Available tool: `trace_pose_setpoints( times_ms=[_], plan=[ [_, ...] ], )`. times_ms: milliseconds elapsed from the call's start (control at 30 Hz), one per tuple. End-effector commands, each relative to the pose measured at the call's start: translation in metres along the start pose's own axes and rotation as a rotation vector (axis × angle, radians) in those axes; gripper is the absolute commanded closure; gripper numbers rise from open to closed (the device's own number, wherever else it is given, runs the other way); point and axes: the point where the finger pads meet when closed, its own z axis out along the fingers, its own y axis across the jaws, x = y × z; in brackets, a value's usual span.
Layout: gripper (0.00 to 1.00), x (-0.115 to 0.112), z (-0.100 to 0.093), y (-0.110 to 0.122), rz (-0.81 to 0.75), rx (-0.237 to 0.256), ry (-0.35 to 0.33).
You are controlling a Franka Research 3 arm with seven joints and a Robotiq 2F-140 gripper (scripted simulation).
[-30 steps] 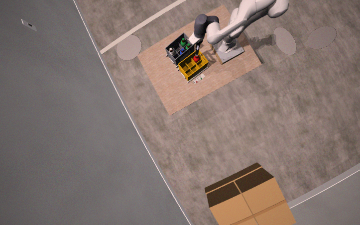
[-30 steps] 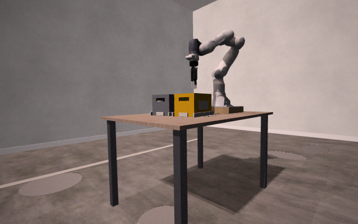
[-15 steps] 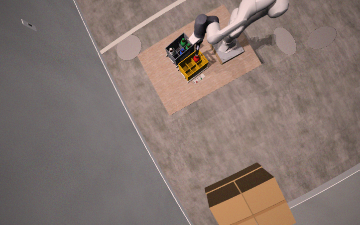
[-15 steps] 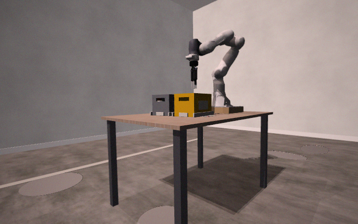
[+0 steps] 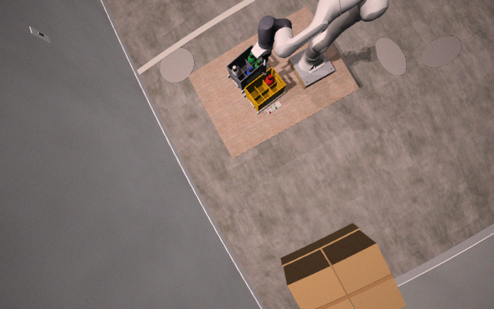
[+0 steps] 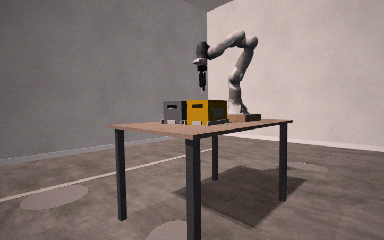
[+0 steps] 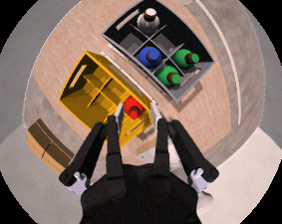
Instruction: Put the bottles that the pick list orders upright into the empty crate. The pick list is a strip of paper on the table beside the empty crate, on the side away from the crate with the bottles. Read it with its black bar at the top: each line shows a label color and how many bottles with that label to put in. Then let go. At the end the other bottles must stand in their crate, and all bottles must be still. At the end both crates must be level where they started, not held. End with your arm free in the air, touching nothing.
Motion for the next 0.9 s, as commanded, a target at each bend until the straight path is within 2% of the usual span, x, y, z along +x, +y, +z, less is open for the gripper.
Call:
trace_pose_setpoints(
  times_ms=[0, 467, 533, 867],
  plan=[
    [0.62, 0.015, -0.001, 0.002, -0.019, -0.006, 0.012],
    [0.62, 0.084, -0.002, 0.014, -0.019, -0.006, 0.012],
    [0.62, 0.084, -0.002, 0.014, -0.019, -0.006, 0.012],
    [0.62, 0.133, -0.002, 0.022, -0.019, -0.006, 0.012]
  ],
)
